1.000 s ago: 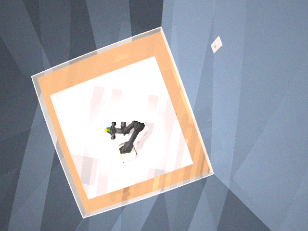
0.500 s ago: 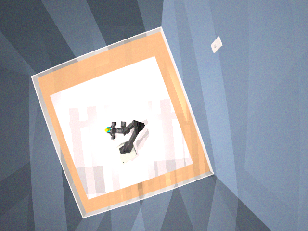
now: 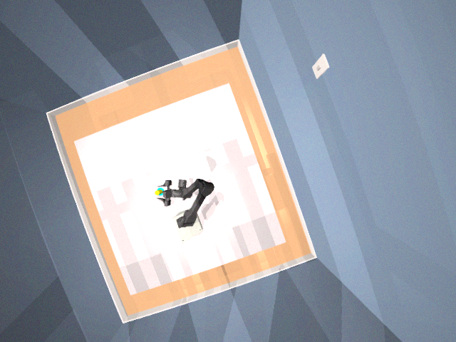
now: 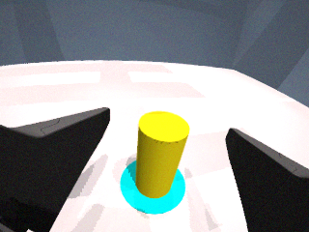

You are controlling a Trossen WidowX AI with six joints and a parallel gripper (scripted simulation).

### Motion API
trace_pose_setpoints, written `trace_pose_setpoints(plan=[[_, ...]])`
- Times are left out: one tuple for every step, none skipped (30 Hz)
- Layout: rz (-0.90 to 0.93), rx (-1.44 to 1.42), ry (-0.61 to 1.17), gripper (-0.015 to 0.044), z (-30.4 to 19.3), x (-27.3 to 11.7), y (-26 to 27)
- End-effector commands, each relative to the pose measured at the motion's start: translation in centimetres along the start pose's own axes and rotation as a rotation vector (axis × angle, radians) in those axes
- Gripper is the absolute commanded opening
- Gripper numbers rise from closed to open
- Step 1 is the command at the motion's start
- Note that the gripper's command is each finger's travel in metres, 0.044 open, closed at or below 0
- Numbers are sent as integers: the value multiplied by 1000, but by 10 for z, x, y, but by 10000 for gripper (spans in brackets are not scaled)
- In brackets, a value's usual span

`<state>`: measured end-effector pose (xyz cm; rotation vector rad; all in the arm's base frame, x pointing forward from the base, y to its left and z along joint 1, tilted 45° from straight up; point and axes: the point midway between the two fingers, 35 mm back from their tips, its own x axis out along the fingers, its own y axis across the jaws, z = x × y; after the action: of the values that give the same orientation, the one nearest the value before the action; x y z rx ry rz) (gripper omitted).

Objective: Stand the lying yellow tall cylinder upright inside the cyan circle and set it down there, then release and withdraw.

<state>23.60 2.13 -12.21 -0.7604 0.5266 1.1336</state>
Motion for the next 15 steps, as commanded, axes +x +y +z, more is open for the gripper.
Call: trace_pose_setpoints(plan=[[4,-7,2,400,18,-2,-1],[4,-8,3,400,24,-2,-2],[3,-8,2,400,29,-3,-2],[3,-9,2,400,35,-3,-2],[2,-9,1,400,40,-4,-2],[2,-10,0,400,45,-5,-2],[1,-10,-1,400,51,-5,-1],[0,-10,-3,400,56,-6,-1],[-1,-10,-5,400,61,-7,0],[-2,-10,-7,400,67,-7,1],[-3,-10,-10,400,72,-8,2],[-4,-10,-13,400,76,-9,3],[-5,-9,-14,400,79,-9,3],[-5,-9,-15,400,79,-9,3],[-5,-9,-15,400,79,-9,3]])
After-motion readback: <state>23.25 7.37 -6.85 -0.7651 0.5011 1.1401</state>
